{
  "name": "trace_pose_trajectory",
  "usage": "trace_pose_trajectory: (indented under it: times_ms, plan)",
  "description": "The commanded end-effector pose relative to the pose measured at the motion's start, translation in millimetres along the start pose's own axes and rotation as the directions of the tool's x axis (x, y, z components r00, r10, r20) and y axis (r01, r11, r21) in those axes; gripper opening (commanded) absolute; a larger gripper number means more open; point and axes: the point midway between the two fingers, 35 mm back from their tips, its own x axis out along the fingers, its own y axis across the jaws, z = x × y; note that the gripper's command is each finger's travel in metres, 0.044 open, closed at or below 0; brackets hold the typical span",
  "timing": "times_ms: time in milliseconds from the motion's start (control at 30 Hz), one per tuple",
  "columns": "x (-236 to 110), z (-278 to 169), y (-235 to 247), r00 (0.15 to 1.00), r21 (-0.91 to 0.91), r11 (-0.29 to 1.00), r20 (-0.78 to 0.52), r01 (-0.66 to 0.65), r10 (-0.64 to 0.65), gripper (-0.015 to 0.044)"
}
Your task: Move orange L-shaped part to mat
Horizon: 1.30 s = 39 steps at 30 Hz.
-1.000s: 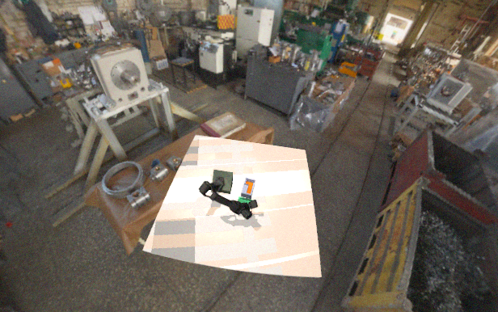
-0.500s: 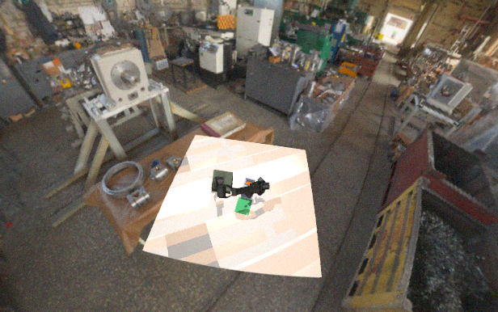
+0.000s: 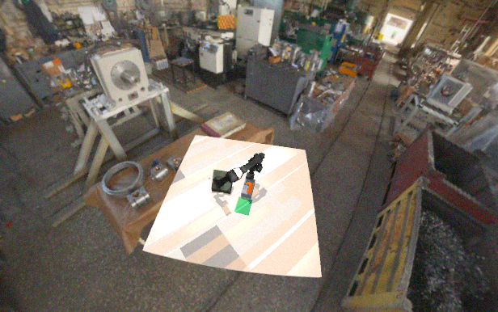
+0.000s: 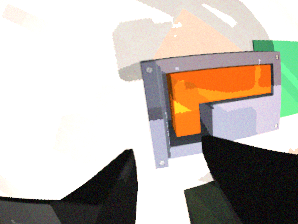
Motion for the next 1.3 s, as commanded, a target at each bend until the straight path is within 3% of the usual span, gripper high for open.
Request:
trace_pose_trajectory:
  times_ms: [0, 200, 1267]
  plan:
    - [11.2, 4.8, -0.4, 1.0, 0.012, 1.0, 0.007, 0.006, -0.006, 0.018]
    - [69.1, 4.2, -2.2, 1.0, 0.013, 1.0, 0.007, 0.008, -0.008, 0.018]
    - [107.5, 4.2, -3.1, 1.0, 0.013, 1.0, 0.008, 0.01, -0.01, 0.018]
